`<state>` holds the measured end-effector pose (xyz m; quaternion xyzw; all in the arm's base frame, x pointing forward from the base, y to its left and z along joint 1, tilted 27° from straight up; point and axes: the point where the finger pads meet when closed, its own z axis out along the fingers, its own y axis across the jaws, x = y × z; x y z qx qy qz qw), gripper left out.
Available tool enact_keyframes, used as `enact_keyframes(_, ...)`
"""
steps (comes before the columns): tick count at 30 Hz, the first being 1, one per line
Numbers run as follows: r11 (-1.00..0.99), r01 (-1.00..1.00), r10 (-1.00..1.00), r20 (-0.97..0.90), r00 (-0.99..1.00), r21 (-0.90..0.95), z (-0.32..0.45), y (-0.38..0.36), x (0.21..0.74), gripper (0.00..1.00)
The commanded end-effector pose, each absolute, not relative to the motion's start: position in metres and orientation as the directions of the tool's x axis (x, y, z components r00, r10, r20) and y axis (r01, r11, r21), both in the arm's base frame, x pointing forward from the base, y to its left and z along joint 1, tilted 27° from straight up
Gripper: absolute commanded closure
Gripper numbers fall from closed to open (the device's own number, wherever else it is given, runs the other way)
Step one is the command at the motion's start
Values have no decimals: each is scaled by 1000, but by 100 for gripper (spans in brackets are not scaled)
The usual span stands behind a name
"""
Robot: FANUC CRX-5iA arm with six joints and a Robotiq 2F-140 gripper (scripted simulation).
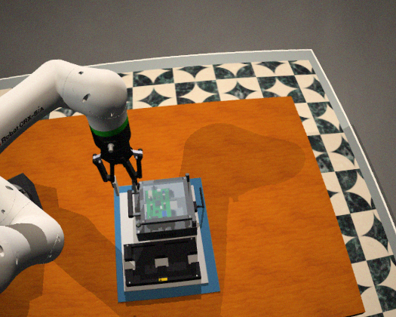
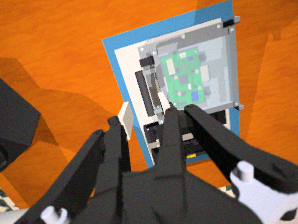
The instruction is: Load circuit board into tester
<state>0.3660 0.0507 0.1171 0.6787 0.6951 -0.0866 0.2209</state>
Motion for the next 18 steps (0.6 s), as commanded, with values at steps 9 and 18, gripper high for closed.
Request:
enact_keyframes(9,64,982,905,-425,19,180,131,58,363,70)
enact_keyframes(18,64,982,905,-424,19,180,132,58,363,0)
